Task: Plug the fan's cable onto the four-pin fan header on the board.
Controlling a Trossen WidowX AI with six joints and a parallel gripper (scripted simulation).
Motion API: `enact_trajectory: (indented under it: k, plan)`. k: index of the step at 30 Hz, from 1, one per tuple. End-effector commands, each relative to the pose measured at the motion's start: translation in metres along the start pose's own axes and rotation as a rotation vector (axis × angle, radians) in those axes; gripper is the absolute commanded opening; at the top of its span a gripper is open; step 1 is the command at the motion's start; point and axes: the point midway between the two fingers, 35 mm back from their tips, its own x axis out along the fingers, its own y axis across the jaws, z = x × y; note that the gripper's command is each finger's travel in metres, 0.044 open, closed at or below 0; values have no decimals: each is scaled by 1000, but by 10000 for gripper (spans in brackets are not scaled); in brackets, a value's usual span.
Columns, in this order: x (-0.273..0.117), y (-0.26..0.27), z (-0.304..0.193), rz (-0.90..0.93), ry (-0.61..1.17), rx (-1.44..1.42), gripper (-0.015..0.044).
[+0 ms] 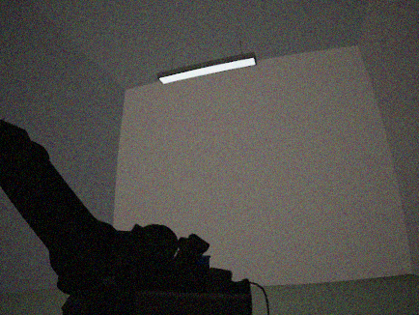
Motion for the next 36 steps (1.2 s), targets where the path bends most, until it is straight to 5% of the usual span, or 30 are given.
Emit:
enact_trajectory:
  k: [1,36]
  plan:
    - [1,0,-3,2,-4,-4,0]
    - [6,0,-34,2,-3,-5,0]
